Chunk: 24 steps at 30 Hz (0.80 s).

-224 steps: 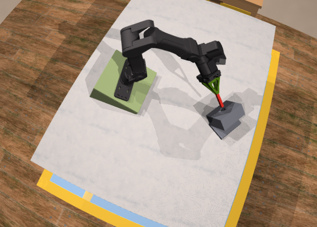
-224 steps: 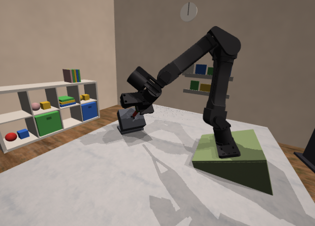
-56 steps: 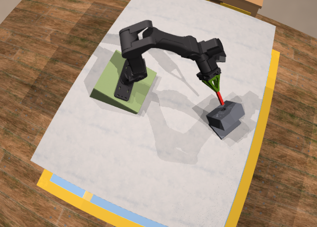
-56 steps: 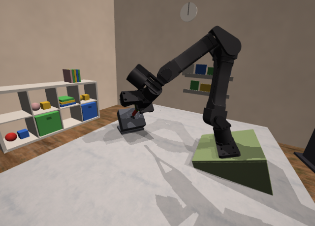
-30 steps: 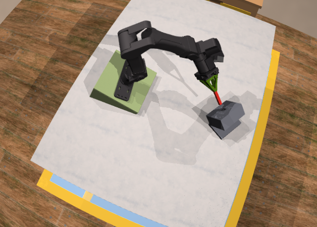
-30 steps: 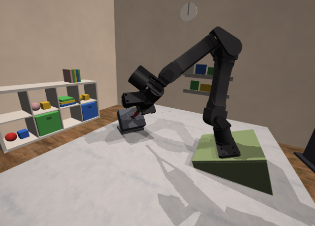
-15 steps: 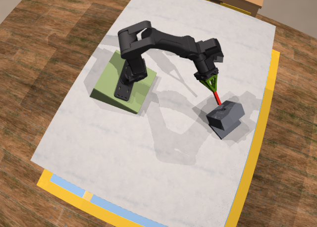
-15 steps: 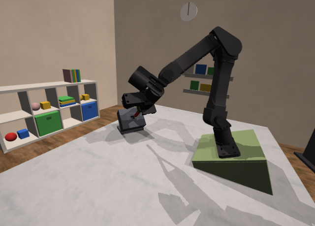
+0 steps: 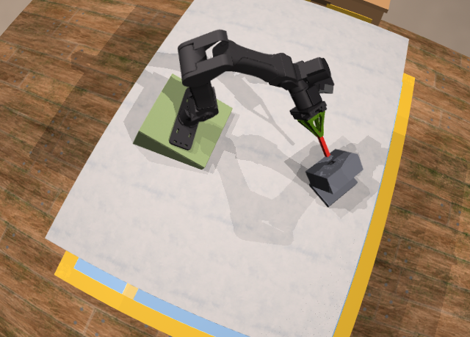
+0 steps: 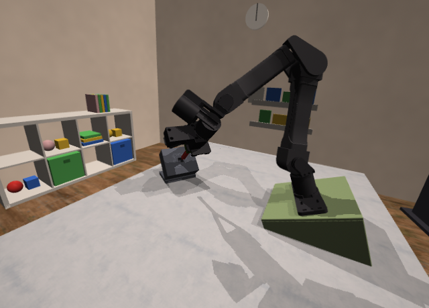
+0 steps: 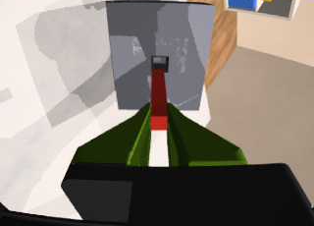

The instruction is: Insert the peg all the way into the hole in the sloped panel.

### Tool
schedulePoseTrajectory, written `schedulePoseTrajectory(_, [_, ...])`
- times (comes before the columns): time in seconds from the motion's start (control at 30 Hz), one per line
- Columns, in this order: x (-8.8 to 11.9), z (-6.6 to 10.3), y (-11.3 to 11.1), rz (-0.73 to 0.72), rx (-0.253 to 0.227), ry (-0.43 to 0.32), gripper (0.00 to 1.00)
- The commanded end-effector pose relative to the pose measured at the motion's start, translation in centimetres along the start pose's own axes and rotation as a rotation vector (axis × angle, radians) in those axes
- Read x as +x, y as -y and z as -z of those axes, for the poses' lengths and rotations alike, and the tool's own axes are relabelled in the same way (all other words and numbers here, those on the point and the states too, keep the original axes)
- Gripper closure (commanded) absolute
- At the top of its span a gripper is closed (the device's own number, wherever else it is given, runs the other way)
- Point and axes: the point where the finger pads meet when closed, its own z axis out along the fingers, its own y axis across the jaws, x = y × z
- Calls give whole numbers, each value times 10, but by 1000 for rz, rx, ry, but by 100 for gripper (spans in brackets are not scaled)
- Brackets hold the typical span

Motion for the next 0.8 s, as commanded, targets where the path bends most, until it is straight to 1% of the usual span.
schedulePoseTrajectory(0.0, [-6, -4, 11, -23, 14, 12, 100])
schedulePoseTrajectory(0.17, [-8, -10, 12, -23, 14, 12, 100])
schedulePoseTrajectory(0.43, [-9, -14, 15, -23, 14, 12, 100])
schedulePoseTrajectory(0.77, [-11, -14, 19, -23, 14, 12, 100])
